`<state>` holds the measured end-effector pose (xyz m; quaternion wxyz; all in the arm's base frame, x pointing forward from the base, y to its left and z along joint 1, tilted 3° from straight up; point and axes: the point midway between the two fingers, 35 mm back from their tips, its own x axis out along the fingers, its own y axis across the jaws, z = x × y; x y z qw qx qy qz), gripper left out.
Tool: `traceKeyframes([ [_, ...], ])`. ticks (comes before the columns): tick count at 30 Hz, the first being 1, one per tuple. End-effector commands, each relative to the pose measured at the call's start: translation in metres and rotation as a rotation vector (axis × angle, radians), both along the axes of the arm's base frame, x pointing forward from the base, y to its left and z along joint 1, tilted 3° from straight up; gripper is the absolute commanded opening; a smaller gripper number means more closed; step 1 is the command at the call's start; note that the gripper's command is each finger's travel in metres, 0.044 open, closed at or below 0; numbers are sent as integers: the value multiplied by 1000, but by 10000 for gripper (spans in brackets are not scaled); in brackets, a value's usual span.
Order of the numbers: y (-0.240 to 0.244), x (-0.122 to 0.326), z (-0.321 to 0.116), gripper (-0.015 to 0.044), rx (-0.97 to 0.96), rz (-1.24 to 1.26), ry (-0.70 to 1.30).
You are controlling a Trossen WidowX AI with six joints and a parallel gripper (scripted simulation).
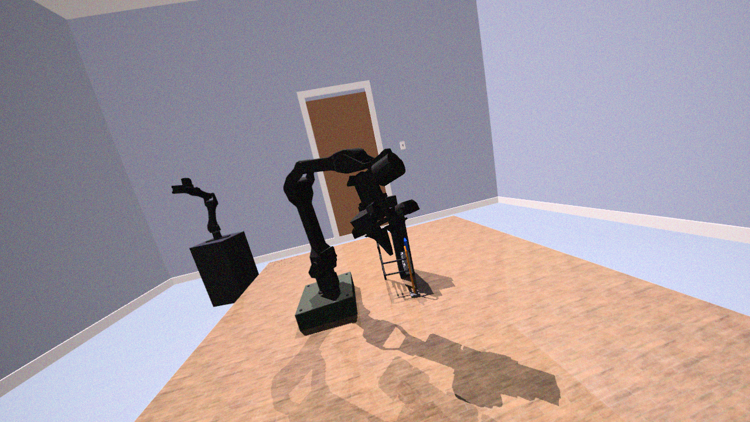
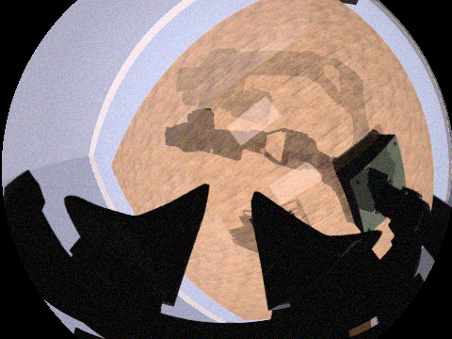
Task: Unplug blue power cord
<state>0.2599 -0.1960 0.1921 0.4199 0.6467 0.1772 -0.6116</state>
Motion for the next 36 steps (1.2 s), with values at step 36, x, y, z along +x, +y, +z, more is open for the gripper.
traceKeyframes([
  [36, 189, 39, -48, 160, 217, 727, 311],
])
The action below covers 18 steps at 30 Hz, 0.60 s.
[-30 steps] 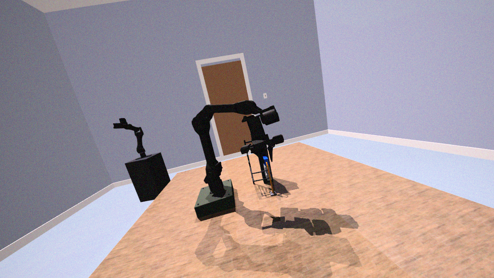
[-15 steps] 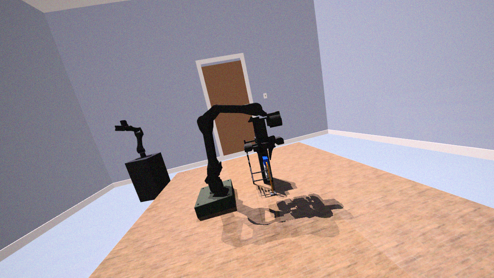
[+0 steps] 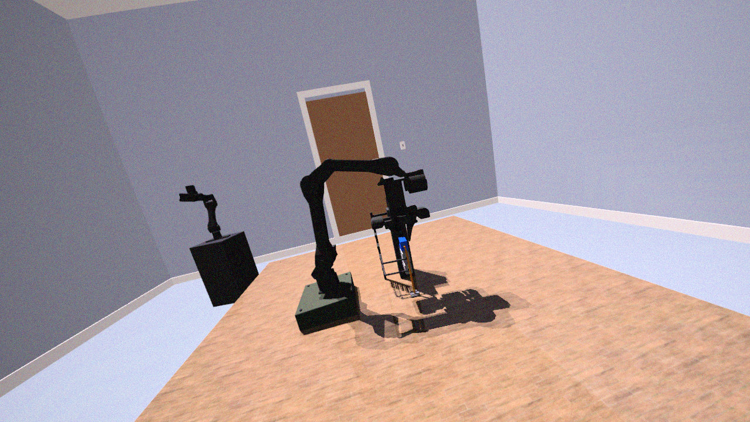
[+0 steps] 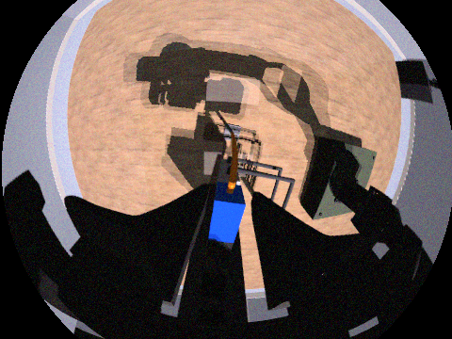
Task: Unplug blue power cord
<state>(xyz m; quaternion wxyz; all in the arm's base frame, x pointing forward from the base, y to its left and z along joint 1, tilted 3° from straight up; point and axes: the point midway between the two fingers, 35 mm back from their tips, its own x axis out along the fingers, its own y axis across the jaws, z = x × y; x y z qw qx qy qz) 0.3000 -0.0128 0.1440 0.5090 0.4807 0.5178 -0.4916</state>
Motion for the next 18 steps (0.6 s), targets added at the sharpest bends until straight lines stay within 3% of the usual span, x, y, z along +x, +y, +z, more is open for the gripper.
traceKeyframes([
  [1, 7, -1, 0, 160, 6, -3, 3],
  [18, 21, -2, -6, 160, 7, -3, 3],
])
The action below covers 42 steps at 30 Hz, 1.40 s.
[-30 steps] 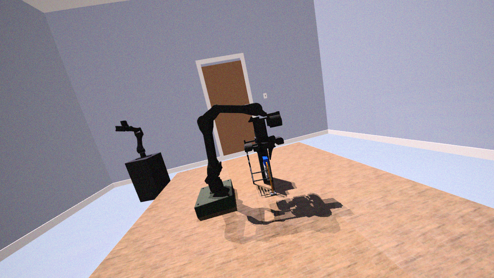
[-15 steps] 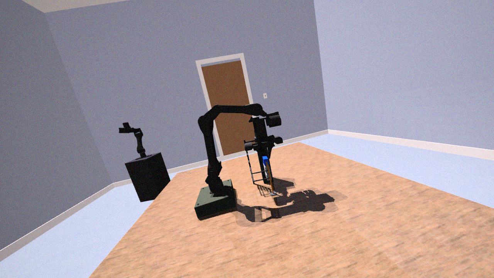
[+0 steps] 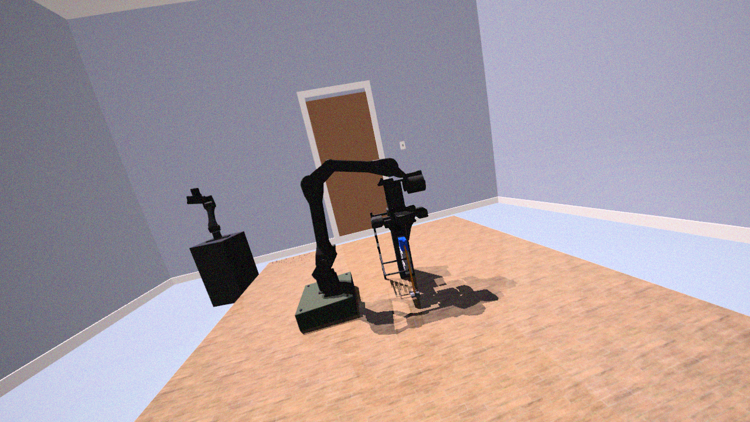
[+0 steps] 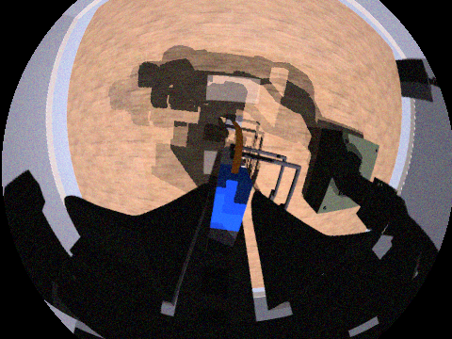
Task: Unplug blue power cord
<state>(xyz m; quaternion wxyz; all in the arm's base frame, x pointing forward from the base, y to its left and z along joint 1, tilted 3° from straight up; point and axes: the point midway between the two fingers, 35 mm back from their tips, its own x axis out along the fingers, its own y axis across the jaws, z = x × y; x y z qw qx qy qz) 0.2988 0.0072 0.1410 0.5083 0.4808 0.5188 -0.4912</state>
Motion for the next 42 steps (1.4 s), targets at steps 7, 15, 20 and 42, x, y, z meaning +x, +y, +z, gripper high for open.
traceKeyframes([
  [7, 0, -1, -7, 134, 0, 0, 1],
  [15, 0, -1, -7, 22, 0, 0, 1],
  [20, 0, 0, -7, 0, 0, 0, 1],
  [42, -34, 3, -7, 0, -1, -2, 1],
])
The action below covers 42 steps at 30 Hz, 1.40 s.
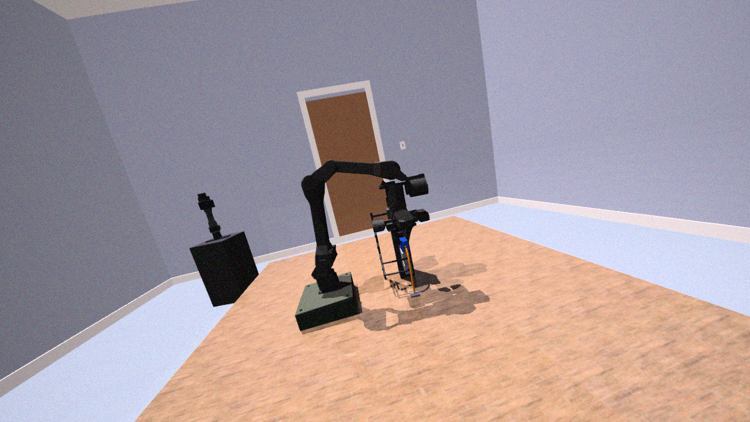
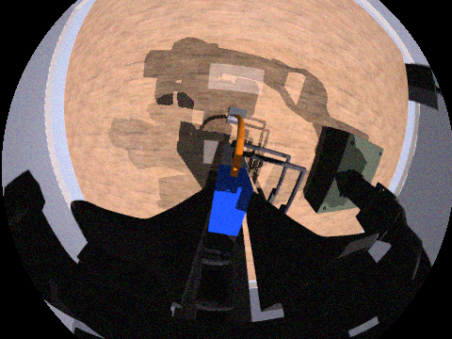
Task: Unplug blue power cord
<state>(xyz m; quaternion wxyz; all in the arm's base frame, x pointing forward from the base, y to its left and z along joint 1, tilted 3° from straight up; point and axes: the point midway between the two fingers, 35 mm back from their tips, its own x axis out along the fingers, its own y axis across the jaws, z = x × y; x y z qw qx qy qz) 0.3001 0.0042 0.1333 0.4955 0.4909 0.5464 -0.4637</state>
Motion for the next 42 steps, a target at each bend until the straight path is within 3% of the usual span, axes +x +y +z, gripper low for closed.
traceKeyframes([
  [1, -33, 1, 1, 0, -79, -33, -4],
  [10, -48, 0, 1, 0, -80, -34, -4],
  [23, -35, -1, 1, 341, -77, -35, -3],
  [27, -57, 2, 5, 440, -79, -35, -4],
  [31, -93, 3, 13, 440, -82, -35, -4],
  [42, -95, 3, 13, 440, -82, -35, -4],
])
